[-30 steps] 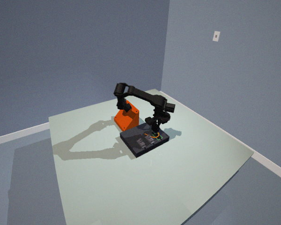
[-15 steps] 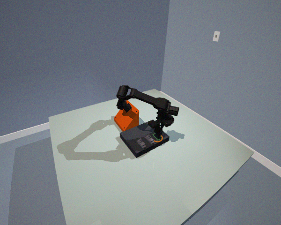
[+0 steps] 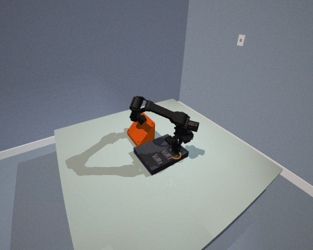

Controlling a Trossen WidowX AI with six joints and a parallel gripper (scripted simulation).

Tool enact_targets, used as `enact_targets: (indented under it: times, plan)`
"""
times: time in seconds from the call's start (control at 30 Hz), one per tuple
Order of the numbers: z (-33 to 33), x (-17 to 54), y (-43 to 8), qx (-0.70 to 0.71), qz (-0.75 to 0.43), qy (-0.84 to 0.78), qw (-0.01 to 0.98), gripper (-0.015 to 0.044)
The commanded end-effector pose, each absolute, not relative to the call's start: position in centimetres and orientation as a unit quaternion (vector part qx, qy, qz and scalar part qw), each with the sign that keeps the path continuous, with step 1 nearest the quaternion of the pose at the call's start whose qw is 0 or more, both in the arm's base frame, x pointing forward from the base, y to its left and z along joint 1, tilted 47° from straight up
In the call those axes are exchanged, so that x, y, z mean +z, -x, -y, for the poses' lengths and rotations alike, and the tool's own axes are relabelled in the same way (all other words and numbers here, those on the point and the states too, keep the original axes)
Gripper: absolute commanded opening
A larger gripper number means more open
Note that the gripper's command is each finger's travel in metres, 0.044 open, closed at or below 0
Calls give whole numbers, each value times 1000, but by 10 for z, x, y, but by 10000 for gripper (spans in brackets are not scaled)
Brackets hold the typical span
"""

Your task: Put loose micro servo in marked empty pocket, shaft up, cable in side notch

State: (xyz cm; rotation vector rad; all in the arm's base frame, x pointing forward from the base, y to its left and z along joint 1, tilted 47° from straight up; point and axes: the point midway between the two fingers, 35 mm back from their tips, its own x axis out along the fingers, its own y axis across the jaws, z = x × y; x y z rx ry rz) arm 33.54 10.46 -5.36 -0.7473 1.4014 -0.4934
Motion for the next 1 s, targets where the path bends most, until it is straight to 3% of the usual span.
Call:
enact_targets:
  times: [0.0, 0.97]
  plan:
    - [-104, -54, -336, -218, -622, 335, 674, 0]
    - [-88, -70, -339, -218, -621, 336, 674, 0]
